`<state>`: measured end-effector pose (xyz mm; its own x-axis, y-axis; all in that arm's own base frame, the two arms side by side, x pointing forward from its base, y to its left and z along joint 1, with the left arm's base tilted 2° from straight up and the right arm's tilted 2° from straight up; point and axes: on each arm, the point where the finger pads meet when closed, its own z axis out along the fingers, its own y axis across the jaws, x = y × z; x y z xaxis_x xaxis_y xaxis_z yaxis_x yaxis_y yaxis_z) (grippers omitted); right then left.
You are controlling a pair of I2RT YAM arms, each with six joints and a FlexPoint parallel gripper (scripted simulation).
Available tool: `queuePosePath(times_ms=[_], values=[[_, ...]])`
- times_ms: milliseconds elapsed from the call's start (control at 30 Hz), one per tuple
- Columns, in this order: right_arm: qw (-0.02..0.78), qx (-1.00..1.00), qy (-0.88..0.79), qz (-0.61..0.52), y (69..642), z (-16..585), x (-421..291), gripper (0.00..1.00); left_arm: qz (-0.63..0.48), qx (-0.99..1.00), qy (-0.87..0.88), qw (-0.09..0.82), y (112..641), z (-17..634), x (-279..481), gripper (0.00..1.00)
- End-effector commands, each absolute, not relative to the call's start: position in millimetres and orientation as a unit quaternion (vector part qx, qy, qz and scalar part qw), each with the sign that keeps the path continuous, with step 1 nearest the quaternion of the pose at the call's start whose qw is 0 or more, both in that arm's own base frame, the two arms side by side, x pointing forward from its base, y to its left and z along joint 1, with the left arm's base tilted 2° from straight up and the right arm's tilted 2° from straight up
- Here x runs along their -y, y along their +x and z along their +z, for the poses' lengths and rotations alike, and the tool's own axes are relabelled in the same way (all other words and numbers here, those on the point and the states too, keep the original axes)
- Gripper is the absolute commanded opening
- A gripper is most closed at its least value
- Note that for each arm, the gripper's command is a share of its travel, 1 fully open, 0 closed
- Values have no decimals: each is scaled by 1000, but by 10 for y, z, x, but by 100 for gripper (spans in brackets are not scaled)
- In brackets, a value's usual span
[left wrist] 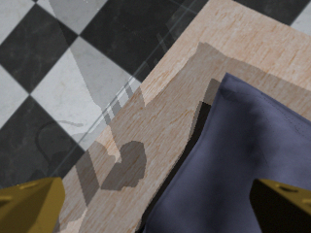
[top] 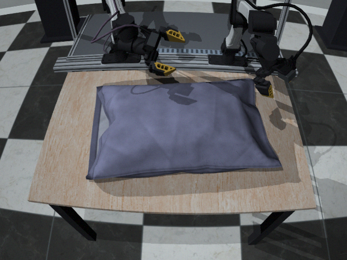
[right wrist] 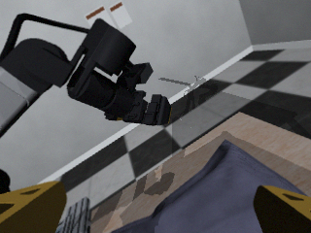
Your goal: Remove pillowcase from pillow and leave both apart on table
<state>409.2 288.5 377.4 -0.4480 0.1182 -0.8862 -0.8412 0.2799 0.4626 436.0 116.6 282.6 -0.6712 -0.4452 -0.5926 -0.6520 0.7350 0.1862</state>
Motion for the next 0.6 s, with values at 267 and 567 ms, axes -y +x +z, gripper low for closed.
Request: queuePosePath(times_ms=[267, 567], values=[[457, -654, -279, 534, 4058, 3867, -2883, 100, 194, -888, -311, 277, 4348, 2915, -1184, 100], [476, -650, -277, 523, 4000, 3964, -2783, 100, 181, -886, -303, 300, 4300, 3081, -1101, 100]])
